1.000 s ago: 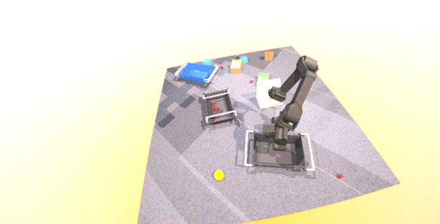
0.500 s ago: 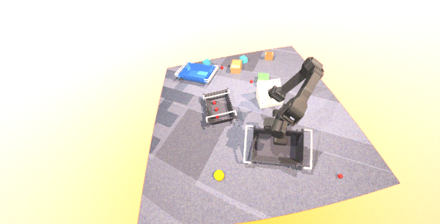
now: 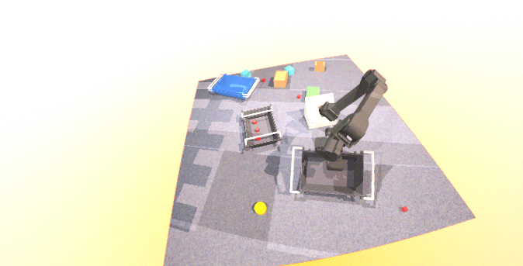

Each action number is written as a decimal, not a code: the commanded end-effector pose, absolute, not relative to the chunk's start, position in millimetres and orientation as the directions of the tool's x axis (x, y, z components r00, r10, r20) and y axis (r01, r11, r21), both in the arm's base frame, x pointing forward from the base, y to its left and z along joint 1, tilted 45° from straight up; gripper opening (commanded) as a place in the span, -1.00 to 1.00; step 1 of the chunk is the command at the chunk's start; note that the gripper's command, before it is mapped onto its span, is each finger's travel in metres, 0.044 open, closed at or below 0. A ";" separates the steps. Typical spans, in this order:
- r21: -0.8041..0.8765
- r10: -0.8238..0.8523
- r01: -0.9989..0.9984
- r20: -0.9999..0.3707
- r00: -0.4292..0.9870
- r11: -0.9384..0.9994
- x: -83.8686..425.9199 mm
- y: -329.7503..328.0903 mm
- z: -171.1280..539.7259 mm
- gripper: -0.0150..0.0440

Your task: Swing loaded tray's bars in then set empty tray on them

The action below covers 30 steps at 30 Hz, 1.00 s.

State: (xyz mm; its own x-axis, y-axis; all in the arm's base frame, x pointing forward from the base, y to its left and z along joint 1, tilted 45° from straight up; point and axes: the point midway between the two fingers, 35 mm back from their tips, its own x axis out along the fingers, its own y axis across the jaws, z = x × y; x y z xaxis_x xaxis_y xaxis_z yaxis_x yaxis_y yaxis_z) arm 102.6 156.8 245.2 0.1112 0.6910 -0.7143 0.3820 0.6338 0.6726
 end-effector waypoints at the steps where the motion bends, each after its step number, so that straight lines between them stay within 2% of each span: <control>1: 0.688 0.700 0.368 -0.703 0.125 0.625 105.2 151.1 265.3 -0.49; 13: 0.691 0.703 0.369 -0.700 0.126 0.622 104.0 132.5 305.3 -0.49; 30: 0.691 0.703 0.369 -0.700 0.126 0.622 104.0 132.3 305.8 -0.49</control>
